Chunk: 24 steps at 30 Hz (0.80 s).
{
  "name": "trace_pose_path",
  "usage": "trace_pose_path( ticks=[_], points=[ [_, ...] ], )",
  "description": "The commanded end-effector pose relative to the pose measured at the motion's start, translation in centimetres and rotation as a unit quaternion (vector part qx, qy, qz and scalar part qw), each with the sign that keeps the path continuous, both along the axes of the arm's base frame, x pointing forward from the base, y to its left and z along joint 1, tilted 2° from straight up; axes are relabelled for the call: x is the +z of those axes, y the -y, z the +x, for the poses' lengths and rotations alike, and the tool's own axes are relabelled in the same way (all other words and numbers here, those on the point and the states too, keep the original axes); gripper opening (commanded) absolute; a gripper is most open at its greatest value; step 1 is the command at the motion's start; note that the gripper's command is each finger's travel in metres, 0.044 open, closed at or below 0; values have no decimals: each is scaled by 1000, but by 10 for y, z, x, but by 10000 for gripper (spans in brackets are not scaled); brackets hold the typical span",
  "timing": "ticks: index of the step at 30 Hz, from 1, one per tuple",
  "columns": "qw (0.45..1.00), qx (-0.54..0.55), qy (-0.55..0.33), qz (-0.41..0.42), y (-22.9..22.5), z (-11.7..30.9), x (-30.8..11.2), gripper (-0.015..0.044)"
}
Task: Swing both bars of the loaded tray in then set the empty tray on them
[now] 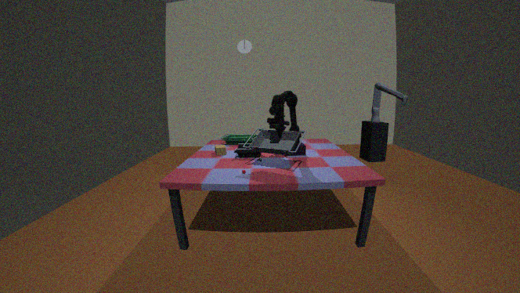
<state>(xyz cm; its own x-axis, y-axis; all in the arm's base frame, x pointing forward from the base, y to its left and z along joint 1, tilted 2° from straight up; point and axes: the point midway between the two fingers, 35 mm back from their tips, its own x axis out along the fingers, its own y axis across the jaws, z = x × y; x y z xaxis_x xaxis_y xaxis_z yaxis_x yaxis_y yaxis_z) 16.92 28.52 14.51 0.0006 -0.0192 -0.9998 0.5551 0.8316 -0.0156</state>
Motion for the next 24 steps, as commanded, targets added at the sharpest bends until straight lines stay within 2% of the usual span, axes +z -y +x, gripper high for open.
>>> trace_pose_path(
  ticks=[1, 24],
  points=[
    [1000, -25, 8, 7, 10, 17, 5, 0],
    [987, -158, 13, 7, 73, 83, 7, 0]
  ],
)
